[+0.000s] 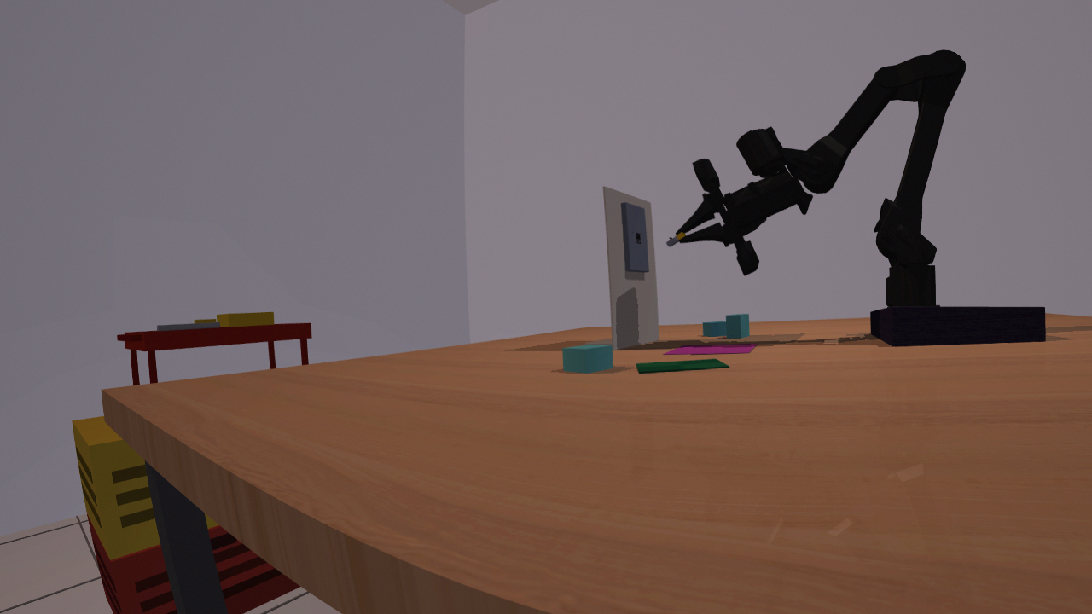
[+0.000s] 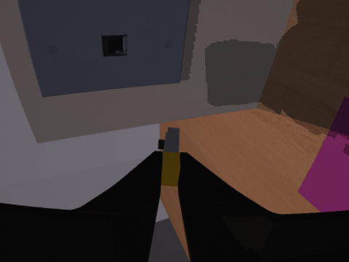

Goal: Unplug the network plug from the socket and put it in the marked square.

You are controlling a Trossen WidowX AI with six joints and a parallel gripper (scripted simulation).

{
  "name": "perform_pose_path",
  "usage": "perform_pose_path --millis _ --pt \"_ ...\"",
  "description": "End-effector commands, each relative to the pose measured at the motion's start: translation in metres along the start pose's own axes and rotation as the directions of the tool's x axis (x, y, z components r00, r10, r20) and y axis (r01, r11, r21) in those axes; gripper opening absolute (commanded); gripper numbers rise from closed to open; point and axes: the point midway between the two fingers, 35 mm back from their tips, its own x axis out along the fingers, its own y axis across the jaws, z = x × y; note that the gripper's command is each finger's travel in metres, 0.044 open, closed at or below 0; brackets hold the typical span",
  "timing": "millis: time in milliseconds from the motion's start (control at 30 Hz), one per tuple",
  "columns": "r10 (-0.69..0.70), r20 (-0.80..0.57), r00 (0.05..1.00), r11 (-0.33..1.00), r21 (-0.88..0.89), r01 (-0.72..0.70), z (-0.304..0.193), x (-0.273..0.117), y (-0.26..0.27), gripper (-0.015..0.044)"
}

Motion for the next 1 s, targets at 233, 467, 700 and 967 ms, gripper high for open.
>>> perform_pose_path --millis 233,467,700,967 --pt "-0.253 0.007 0.968 0.968 0.005 0.252 -0.020 0.009 -0.037 0.0000" --pt "-0.401 0.025 0.916 0.915 -0.018 0.402 -0.032 0.006 -0.060 0.0000" --pt "-0.536 0.058 0.842 0.841 -0.056 0.539 -0.042 -0.002 -0.080 0.0000" --pt "-0.562 0.067 0.825 0.822 -0.066 0.565 -0.043 -0.003 -0.085 0.0000"
